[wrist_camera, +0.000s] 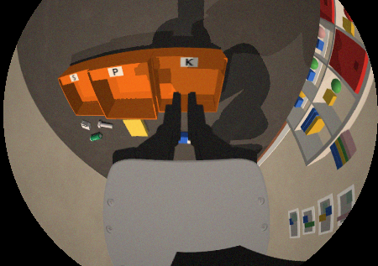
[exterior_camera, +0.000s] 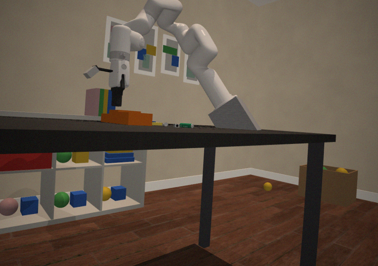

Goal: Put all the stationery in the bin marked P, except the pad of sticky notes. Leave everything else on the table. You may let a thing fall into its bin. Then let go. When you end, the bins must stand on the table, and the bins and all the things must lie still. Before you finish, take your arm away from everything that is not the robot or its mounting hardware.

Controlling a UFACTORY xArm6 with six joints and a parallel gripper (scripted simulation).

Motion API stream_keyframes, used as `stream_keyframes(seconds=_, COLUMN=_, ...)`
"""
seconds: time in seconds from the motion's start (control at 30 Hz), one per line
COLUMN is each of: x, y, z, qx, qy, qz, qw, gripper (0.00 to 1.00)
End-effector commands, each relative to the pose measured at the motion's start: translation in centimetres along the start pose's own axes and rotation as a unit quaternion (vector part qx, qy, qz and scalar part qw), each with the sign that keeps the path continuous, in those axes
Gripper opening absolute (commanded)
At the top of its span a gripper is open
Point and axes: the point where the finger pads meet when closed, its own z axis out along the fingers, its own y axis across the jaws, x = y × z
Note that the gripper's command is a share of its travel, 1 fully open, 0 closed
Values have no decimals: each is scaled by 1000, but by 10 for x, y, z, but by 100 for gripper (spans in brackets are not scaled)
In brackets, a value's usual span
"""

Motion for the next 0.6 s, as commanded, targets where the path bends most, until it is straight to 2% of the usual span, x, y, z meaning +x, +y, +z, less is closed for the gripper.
stream_keyframes(seconds=0.0, x=2, y=0, z=10, qx=0, qy=2, qz=1, qw=1000, gripper=7)
stream_keyframes(seconds=0.57, x=2, y=0, z=46, qx=0, qy=2, qz=1, qw=1000, gripper=7)
